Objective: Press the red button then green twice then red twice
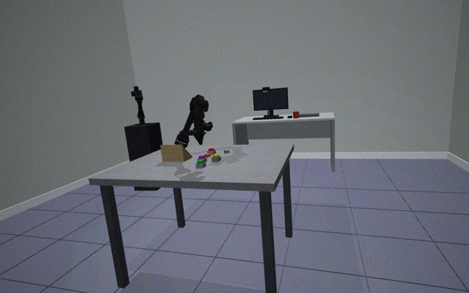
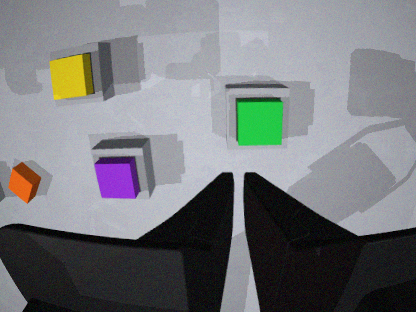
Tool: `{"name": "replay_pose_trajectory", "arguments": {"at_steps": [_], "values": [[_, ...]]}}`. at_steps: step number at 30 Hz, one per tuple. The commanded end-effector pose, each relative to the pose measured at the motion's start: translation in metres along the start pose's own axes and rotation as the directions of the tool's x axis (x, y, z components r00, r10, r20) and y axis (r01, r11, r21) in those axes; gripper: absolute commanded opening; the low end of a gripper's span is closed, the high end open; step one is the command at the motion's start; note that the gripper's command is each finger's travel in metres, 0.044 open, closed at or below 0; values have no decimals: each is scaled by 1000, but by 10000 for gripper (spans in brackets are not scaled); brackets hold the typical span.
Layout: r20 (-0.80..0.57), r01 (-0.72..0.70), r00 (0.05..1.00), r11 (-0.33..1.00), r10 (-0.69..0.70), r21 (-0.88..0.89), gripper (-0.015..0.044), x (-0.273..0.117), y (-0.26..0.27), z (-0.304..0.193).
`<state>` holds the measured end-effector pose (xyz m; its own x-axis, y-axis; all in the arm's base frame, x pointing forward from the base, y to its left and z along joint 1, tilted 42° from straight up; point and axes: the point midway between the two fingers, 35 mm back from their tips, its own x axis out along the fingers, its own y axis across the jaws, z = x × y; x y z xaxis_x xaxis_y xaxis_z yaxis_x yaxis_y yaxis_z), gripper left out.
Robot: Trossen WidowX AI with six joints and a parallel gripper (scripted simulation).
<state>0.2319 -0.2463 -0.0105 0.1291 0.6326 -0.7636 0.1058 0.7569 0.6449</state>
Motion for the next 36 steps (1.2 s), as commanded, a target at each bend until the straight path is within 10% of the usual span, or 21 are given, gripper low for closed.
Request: {"name": "replay_pose_trajectory", "arguments": {"at_steps": [1, 36], "values": [[-6, -9, 1000, 1000, 9, -23, 20, 9, -22, -4], [-5, -11, 1000, 1000, 11, -24, 20, 98, -21, -4]]}}
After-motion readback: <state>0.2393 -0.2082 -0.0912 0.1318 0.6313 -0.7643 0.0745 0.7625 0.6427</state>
